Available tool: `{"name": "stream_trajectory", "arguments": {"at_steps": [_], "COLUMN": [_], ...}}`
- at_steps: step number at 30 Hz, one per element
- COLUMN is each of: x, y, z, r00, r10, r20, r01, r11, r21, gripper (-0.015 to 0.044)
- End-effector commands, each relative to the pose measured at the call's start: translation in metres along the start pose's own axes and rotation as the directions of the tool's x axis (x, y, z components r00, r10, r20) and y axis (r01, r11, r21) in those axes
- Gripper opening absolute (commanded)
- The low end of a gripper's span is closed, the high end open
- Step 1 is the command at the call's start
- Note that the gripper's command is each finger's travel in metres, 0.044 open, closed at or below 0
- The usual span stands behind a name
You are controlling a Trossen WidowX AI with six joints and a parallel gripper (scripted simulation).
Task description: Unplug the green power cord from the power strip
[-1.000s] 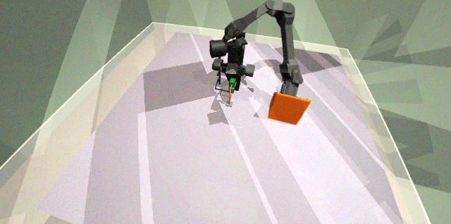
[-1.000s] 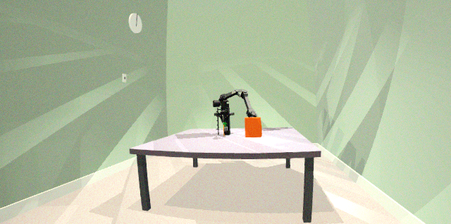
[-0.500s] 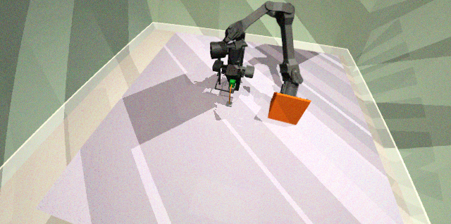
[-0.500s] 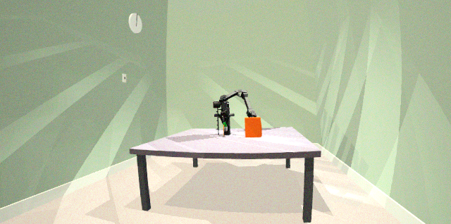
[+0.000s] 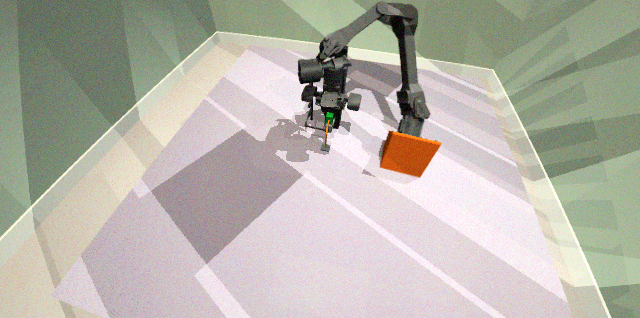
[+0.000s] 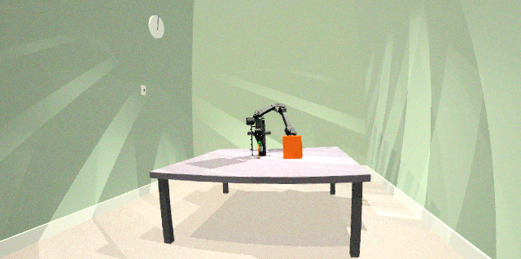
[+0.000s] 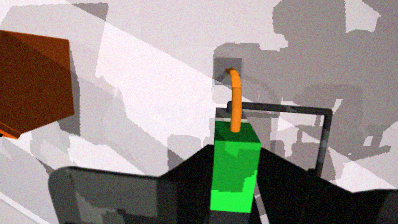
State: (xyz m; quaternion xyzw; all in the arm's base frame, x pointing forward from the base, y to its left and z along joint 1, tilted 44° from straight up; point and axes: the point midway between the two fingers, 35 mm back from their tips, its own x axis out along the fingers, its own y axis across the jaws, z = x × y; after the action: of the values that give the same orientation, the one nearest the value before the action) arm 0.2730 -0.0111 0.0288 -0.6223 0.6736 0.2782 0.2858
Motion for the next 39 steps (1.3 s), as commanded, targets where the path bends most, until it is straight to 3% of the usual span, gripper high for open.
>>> {"name": "stream_trajectory", "arguments": {"at_steps": [1, 39], "x": [0.000, -0.007], "y": [-0.001, 0.002], "z": [0.004, 0.066], "r00": [1.000, 1.000], "r10": [-0.001, -0.002], "r20": [0.001, 0.002], "r01": [0.001, 0.002], "r11": [1.000, 1.000], "r21": [0.000, -0.003], "gripper": [0.0000, 0.0000]}}
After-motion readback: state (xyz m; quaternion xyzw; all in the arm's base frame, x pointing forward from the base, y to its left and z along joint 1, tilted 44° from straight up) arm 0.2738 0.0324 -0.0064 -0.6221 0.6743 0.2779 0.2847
